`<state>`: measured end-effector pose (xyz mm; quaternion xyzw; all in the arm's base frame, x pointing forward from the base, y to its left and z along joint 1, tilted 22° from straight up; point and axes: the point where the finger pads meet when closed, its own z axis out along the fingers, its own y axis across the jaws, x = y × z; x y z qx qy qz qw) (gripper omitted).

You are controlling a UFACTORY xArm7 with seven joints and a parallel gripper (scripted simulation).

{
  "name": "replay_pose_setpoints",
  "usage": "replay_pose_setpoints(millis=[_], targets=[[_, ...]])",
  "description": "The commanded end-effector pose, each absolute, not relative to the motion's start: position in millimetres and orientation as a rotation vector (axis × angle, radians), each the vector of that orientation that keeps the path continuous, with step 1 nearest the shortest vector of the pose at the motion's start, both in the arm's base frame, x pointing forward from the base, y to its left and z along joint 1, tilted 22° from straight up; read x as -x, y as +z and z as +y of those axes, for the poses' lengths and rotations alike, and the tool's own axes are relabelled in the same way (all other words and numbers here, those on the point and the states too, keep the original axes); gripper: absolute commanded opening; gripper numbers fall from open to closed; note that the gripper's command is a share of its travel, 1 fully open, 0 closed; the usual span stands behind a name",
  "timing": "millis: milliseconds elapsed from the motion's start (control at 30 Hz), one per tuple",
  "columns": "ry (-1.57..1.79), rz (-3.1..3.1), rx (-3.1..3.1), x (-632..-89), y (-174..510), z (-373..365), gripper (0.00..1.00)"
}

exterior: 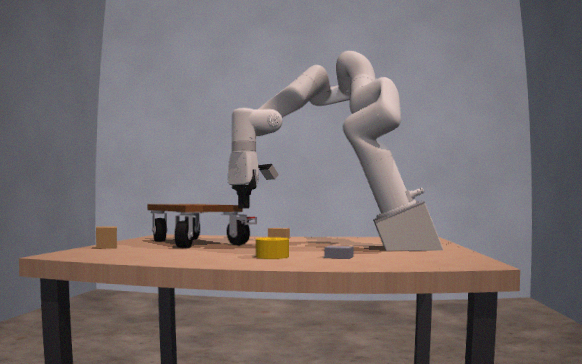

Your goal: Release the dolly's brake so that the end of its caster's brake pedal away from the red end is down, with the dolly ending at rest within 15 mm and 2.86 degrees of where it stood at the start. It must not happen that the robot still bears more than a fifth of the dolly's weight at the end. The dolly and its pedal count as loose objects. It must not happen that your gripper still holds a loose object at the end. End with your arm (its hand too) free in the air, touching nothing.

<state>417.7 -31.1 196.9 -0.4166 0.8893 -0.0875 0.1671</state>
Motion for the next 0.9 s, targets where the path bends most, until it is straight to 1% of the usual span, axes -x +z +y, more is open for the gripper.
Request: replay_pose_setpoints(millis=[0, 200, 867], targets=[[-0.25, 2.527, 1.184, -407, 224, -31, 0.0], [-0.25, 2.527, 1.184, -401, 240, -30, 0.0], [-0.25, 2.527, 1.184, -400, 242, -30, 0.0]])
